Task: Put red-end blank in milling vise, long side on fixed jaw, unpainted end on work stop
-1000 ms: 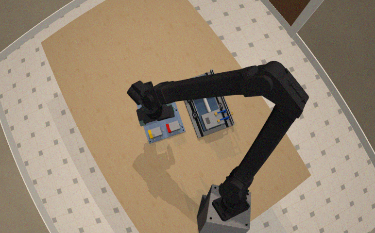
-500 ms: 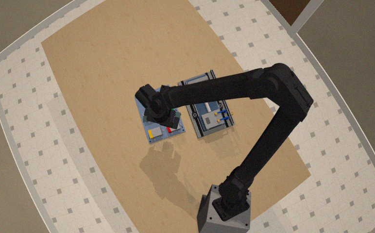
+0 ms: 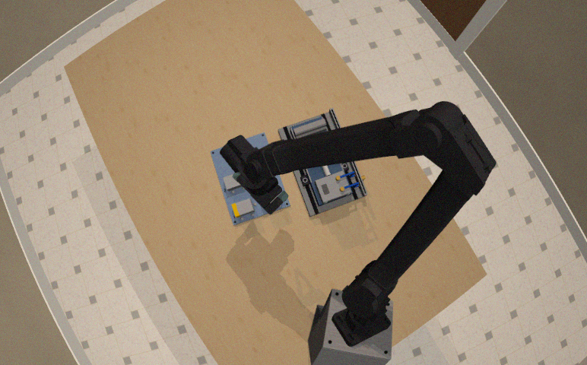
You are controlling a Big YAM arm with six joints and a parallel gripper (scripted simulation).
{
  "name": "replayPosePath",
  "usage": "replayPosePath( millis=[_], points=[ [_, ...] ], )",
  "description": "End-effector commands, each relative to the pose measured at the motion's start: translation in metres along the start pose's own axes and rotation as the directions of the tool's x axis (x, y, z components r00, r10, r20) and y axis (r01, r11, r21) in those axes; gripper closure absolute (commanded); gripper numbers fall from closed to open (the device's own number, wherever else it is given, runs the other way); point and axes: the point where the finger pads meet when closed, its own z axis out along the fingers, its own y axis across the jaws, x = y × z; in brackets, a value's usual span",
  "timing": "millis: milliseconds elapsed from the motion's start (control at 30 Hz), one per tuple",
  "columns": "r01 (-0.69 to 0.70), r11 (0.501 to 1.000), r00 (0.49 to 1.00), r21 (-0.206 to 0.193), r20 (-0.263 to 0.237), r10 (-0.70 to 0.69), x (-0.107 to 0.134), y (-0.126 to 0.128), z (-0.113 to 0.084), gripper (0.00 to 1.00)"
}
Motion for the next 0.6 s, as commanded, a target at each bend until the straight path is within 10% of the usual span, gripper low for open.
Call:
replayPosePath(
  millis=[0,433,467,567],
  points=[
    [-0.252,0.968,0.968,-0.023,0.008,0.252,-0.013,-0.001,-0.003,0.0],
    [-0.476,0.878,0.879,-0.043,-0.006,0.476,-0.017,0.001,-0.004,0.0],
    [-0.475,0.879,0.88,-0.042,-0.005,0.476,-0.017,0.001,-0.004,1.0],
    [-0.475,0.879,0.88,-0.042,-0.005,0.476,-0.017,0.001,-0.004,1.0]
  ],
)
